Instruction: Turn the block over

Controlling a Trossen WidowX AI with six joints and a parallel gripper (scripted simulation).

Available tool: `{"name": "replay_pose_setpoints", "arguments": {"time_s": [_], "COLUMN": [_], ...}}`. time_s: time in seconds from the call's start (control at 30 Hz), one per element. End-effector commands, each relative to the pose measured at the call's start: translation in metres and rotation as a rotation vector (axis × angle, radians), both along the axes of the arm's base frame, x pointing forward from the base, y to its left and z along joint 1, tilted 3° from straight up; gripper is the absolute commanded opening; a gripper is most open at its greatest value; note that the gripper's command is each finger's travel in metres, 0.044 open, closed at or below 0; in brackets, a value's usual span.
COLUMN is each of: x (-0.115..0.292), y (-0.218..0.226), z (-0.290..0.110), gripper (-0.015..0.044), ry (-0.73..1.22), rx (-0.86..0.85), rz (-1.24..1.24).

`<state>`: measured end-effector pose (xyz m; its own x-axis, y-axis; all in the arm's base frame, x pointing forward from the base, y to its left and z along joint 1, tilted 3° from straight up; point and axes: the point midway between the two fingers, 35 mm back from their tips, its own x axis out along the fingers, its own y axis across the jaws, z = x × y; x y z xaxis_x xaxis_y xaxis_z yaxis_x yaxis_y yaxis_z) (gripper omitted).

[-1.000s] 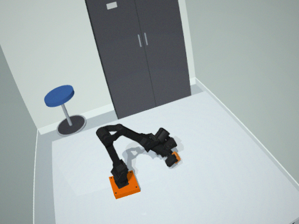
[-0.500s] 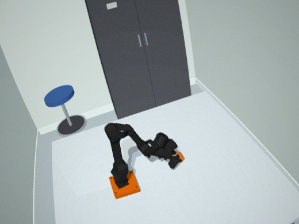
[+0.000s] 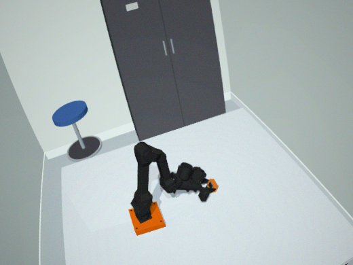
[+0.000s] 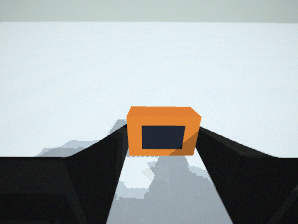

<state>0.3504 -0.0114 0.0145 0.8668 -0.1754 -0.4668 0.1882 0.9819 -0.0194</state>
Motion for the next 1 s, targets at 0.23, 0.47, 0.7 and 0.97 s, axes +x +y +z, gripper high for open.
{"name": "replay_pose_setpoints", "arguments": {"time_s": [0.23,0.47,0.7,0.97], "x": [-0.021,-0.03,-0.03,-0.03], "y": [-0.002,-0.003,-0.003,-0.003], "z": [-0.007,-0.001,0.003,0.003], "gripper": [0.0,0.0,0.0,0.0], "ry": [-0.079,-0.145,-0.16,-0.16], "rx": [-0.029,-0.039,-0.038,-0.038], "rz": [-0.004,-0.007,-0.008,-0.008]}}
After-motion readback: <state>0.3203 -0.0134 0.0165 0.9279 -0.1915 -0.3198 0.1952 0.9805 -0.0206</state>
